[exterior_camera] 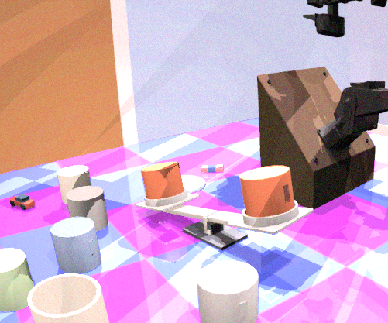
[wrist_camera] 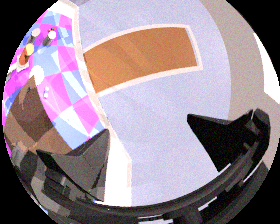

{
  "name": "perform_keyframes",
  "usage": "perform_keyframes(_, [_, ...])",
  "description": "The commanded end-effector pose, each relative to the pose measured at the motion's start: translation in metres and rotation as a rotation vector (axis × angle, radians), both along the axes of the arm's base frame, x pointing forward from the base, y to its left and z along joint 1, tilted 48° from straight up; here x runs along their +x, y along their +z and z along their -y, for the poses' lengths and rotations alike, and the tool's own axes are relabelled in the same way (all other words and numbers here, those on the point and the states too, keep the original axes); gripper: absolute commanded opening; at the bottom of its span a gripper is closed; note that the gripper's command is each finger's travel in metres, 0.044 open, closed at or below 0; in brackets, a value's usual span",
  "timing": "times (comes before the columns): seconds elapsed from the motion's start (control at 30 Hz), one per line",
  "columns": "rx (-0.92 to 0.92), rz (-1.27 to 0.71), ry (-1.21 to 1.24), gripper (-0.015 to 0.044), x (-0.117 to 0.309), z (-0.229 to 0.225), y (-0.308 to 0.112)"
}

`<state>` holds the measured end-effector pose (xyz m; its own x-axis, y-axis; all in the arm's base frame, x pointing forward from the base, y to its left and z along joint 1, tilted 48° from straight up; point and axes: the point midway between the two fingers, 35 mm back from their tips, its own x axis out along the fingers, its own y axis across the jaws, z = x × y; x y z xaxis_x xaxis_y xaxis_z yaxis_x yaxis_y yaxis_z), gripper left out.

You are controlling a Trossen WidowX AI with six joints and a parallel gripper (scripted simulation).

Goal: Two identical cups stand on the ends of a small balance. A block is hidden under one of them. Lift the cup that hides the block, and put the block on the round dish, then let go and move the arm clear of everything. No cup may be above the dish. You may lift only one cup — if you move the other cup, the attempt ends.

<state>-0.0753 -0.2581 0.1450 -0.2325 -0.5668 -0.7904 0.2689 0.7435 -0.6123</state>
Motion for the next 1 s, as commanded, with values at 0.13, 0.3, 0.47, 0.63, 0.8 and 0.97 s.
perform_keyframes(0.13, [0.148,0.166,0.114,0.0440,0.036,-0.002,-0.030])
perform_keyframes(0.3, [0.258,0.282,0.178,0.0440,0.061,-0.009,-0.048])
perform_keyframes(0.47, [0.370,0.401,0.232,0.0440,0.086,-0.019,-0.063])
perform_keyframes(0.63, [0.485,0.520,0.276,0.0440,0.110,-0.031,-0.073])
perform_keyframes(0.8, [0.602,0.640,0.306,0.0440,0.132,-0.044,-0.080])
perform_keyframes(0.97, [0.719,0.760,0.319,0.0440,0.154,-0.058,-0.083])
